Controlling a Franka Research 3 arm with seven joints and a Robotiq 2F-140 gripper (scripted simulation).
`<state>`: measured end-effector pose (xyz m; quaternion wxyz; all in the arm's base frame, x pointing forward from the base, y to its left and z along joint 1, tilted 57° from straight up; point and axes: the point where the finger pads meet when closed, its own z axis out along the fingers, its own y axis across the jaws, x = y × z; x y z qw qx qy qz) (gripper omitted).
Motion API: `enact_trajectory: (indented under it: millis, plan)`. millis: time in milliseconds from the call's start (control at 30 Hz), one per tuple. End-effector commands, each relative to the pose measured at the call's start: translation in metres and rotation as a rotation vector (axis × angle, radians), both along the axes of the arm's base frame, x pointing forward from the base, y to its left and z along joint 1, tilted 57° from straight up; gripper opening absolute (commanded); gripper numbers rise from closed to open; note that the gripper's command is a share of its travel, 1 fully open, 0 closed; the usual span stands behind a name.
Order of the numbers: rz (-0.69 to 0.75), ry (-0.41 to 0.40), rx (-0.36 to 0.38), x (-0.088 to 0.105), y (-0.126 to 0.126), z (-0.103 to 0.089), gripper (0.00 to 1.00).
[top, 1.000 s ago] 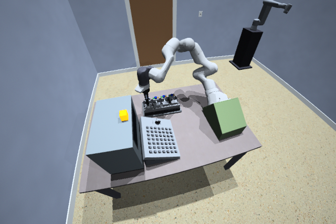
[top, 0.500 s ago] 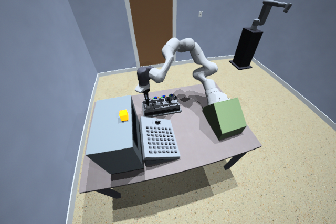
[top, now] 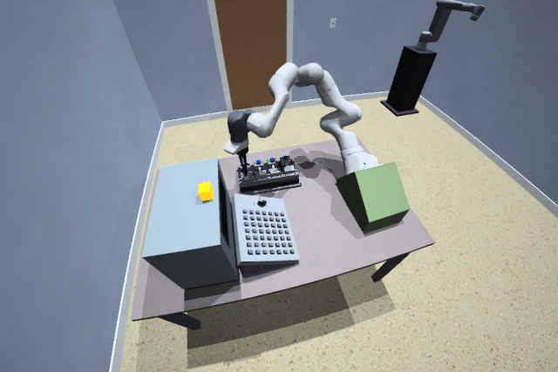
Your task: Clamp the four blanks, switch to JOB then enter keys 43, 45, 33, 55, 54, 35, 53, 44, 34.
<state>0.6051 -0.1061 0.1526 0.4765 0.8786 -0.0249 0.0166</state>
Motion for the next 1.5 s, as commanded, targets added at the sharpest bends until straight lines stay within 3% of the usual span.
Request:
enact_trajectory:
  millis: [0,167,200,1467]
  plan:
    - [0.001,-0.004,-0.002,0.0007,-0.0003,-0.0002,0.00]
    - [0.001,-0.004,-0.002,0.0007,-0.0003,-0.0002,0.00]
    - [0.001,-0.004,-0.002,0.0007,-0.0003,-0.0002,0.40]
    - [0.001,-0.004,-0.002,0.0007,0.0011,0.0007,0.40]
